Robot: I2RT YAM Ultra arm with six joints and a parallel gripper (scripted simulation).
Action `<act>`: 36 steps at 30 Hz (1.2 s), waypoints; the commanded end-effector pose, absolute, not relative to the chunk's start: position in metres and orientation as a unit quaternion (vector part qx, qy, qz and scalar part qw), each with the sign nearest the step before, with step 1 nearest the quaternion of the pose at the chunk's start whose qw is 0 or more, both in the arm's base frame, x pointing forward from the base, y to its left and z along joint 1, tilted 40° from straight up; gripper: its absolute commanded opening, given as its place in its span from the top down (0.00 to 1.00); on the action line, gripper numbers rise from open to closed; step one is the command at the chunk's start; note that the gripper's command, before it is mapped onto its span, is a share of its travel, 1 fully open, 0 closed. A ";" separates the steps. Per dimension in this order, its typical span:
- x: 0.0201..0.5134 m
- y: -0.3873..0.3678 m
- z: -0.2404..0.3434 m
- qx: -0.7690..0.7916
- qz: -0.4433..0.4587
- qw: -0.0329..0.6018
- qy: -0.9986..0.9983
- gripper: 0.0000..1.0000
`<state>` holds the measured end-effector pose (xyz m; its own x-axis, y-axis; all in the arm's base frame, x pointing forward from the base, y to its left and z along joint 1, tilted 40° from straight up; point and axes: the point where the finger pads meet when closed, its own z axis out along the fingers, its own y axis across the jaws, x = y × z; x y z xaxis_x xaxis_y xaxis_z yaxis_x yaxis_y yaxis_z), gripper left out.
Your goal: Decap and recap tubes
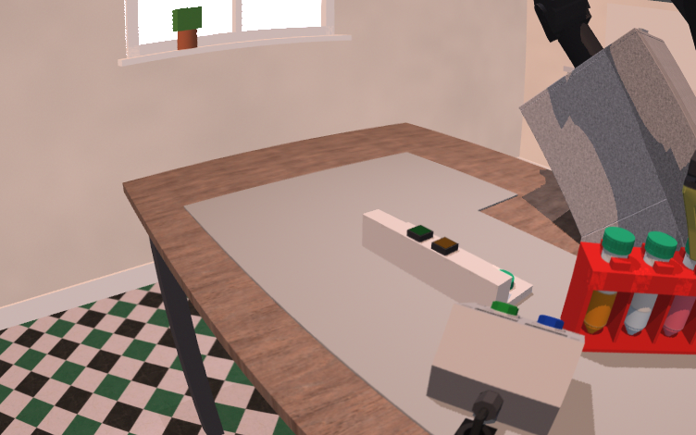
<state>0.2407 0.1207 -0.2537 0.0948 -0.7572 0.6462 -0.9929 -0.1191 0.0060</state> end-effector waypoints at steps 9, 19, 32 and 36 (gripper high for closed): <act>0.243 0.125 -0.252 0.489 0.311 0.139 -0.803 0.51; 0.243 0.125 -0.252 0.318 0.332 0.074 -0.885 0.51; 0.243 0.125 -0.253 0.004 0.338 -0.041 -0.940 0.51; 0.243 0.126 -0.253 -0.035 0.336 -0.055 -0.940 0.51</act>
